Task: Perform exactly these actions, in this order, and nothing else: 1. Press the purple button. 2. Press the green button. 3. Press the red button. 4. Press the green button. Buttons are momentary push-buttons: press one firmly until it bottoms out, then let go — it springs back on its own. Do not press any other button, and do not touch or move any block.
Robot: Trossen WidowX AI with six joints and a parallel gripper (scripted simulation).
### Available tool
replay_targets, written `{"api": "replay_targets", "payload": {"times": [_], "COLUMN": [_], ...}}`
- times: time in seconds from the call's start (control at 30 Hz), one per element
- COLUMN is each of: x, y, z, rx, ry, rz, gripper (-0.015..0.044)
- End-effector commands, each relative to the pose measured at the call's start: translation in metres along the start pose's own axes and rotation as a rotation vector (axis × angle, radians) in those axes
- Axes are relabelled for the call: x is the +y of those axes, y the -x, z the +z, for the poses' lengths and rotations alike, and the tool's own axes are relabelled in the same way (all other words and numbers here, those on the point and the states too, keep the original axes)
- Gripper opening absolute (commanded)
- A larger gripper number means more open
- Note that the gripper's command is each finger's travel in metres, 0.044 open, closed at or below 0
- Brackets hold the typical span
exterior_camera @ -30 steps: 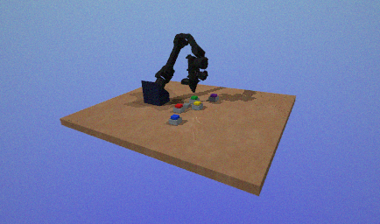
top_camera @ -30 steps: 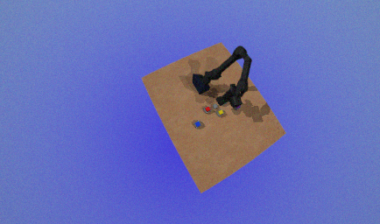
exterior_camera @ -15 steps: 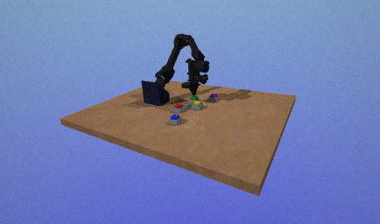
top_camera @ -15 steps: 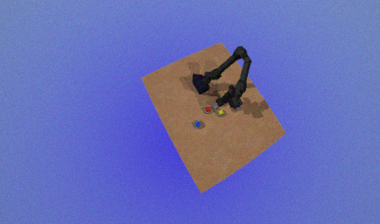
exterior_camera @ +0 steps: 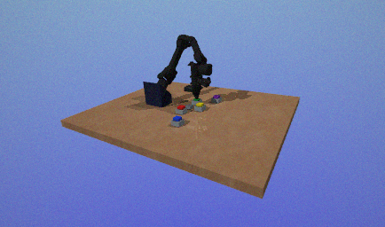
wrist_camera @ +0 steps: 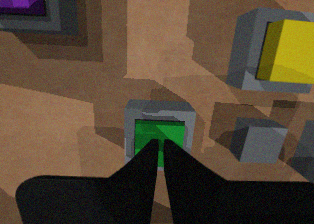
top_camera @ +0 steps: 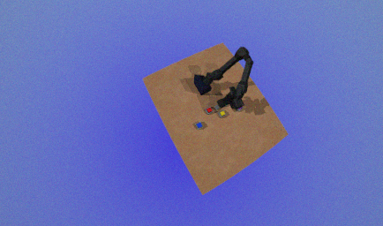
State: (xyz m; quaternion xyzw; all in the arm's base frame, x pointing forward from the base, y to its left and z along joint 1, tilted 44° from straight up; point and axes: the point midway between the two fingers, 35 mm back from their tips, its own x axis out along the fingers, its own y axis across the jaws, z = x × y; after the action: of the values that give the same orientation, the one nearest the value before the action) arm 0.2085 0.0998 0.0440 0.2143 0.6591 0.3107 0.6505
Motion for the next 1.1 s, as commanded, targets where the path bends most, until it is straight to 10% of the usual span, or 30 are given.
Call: {"api": "replay_targets", "payload": {"times": [0.0, 0.57, 1.07], "x": [0.001, 0.001, 0.122], "y": [-0.001, 0.032, 0.095], "z": [-0.001, -0.001, 0.023], "rx": [0.004, 0.004, 0.003], "ry": [-0.005, -0.005, -0.004], "rz": [0.006, 0.005, 0.008], "gripper": [0.0020, 0.0020, 0.0400]}}
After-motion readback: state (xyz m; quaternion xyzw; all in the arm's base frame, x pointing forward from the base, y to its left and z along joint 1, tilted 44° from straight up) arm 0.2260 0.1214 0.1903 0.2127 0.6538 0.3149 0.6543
